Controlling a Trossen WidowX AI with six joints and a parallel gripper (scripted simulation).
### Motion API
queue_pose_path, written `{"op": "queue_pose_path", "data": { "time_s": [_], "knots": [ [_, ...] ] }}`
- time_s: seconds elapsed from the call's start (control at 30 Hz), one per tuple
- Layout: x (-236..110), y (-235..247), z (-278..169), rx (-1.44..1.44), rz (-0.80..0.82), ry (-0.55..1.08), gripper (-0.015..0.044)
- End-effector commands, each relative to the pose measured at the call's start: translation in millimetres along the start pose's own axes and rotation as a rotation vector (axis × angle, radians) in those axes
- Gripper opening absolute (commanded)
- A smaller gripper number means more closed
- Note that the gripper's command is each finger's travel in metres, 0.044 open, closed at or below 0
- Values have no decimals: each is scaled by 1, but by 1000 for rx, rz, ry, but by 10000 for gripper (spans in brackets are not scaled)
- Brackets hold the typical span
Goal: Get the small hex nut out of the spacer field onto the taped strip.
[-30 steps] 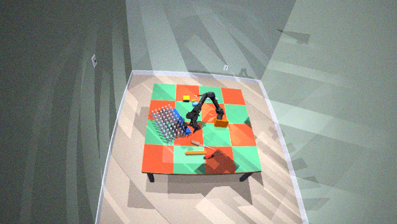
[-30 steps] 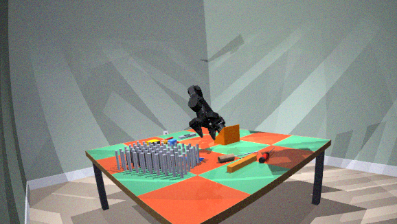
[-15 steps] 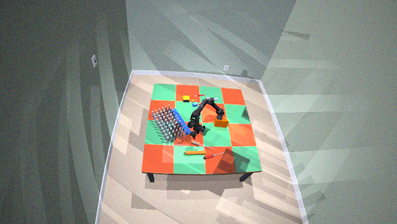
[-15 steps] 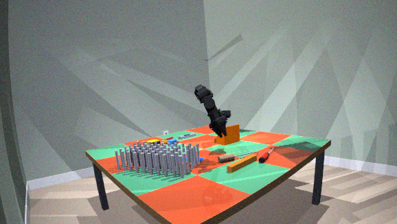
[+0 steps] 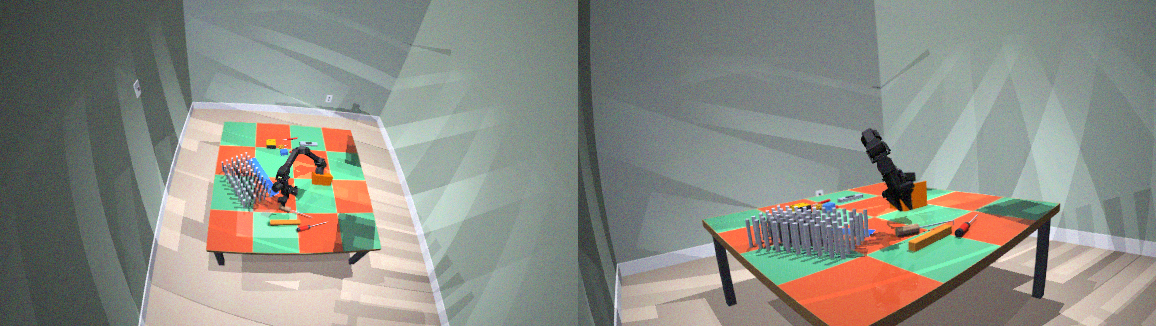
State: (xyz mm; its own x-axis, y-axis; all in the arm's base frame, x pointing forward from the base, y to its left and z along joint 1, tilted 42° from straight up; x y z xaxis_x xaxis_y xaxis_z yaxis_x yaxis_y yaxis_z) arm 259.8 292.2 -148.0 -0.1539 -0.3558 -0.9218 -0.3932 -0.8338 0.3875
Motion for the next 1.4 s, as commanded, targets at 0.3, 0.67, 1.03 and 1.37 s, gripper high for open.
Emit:
{"op": "queue_pose_path", "data": {
  "time_s": [0.3,0.67,1.03,1.37],
  "knots": [
    [12,2,-2,-6,11,-2,440],
    [11,2,-2,-6,11,-2,280],
    [20,3,-5,-7,10,-1,280],
    [35,7,-11,-8,8,1,280]
  ]
}}
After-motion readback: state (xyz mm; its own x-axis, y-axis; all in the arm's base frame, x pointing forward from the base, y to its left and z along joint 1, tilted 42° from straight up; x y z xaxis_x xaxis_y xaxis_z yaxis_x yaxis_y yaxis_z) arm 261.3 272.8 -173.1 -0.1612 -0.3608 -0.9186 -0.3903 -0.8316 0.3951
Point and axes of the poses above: the point midway between the two fingers, 35 mm back from their tips, its own x axis out along the fingers, its own y axis across the jaws, z = x × y, the point moved 1 cm from there along -x, back along the fingers, and after that the axes turned 11 degrees about x, right-handed, at the moved point
